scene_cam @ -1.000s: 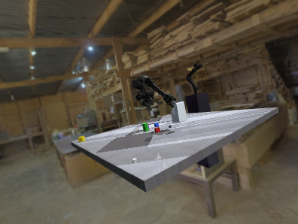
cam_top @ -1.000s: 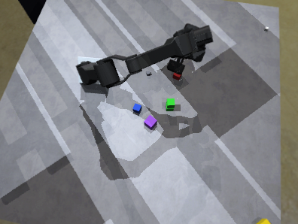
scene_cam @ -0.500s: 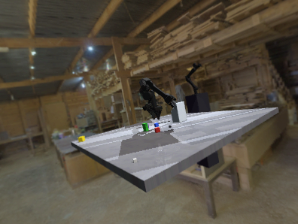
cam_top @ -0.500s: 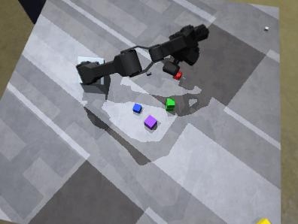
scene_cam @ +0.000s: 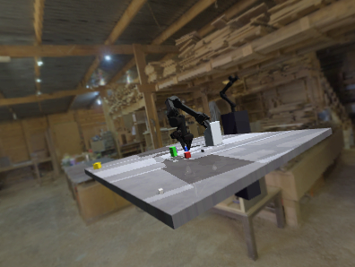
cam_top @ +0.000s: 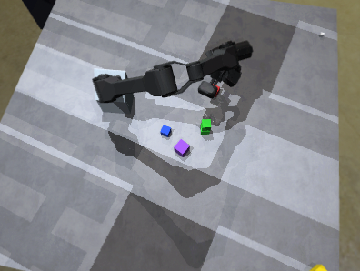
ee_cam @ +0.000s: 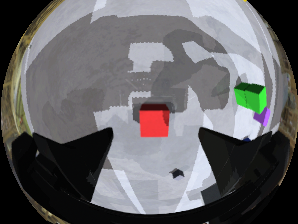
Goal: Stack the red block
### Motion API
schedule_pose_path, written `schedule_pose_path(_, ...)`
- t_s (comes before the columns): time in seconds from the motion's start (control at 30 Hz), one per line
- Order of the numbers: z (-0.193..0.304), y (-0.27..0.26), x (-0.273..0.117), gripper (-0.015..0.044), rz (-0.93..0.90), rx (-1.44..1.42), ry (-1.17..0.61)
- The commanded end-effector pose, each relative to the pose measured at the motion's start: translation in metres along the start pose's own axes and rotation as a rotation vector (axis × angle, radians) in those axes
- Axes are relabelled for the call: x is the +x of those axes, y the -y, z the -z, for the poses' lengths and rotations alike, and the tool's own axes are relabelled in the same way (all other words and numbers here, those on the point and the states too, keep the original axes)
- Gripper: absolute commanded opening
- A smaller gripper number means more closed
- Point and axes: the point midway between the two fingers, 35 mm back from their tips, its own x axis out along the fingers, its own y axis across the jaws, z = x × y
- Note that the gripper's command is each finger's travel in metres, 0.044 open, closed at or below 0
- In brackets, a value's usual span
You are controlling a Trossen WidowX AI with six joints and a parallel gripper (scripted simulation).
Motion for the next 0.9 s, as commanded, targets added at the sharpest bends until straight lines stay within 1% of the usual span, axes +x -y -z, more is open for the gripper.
schedule_pose_path(0.0,0.001,-0.002,0.003,0.044,0.0,-0.009,0.011)
schedule_pose_path(0.87,0.0,-0.001,0.042,0.044,0.002,-0.009,0.011)
